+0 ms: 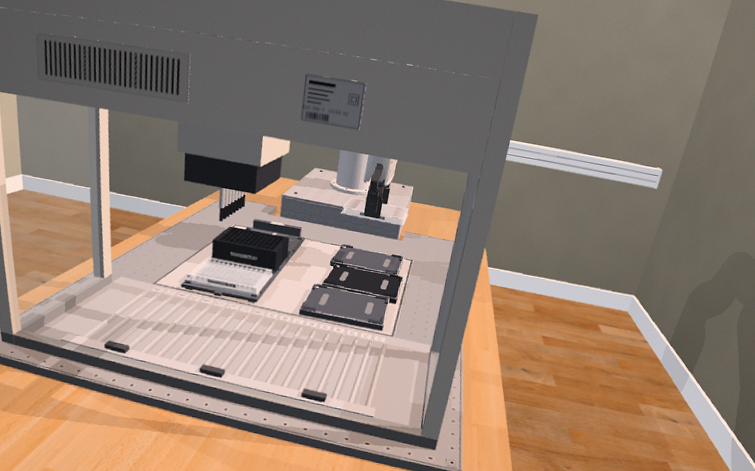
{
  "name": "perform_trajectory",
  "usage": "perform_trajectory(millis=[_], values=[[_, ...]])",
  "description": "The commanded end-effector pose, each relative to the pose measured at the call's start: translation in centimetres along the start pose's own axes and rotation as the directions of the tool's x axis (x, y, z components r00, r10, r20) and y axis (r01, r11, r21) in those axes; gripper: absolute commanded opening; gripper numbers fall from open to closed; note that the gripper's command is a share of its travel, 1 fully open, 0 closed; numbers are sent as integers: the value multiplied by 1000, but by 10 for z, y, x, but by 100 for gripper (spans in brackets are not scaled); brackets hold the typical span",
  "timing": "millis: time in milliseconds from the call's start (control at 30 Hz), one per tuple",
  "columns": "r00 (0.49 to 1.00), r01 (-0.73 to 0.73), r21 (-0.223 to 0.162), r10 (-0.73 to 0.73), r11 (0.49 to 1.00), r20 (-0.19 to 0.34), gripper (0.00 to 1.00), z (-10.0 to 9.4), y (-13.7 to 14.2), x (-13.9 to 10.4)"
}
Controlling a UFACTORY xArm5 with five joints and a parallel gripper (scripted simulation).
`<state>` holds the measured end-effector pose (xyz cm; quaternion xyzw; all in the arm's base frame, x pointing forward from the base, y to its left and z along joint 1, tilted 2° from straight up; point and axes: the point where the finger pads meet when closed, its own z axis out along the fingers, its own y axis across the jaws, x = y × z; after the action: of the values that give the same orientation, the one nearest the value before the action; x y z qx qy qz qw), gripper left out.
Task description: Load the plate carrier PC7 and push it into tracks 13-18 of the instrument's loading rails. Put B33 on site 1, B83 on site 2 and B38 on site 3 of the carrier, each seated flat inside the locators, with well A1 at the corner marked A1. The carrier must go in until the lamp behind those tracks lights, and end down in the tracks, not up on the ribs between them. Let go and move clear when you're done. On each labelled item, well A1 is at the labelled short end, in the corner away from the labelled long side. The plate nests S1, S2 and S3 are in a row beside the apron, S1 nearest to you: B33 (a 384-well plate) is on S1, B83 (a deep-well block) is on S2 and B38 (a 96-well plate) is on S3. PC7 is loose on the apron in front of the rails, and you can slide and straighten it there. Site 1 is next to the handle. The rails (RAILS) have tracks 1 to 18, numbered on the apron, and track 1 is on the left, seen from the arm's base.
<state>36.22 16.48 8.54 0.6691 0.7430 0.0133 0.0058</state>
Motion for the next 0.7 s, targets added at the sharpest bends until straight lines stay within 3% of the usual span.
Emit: perform_trajectory(millis=[0,467,667], values=[[1000,0,-4,0,1000,1,0,-9,1,0],[1000,0,-4,0,1000,1,0,-12,1,0],[999,52,-4,-52,999,1,0,-12,3,-30]])
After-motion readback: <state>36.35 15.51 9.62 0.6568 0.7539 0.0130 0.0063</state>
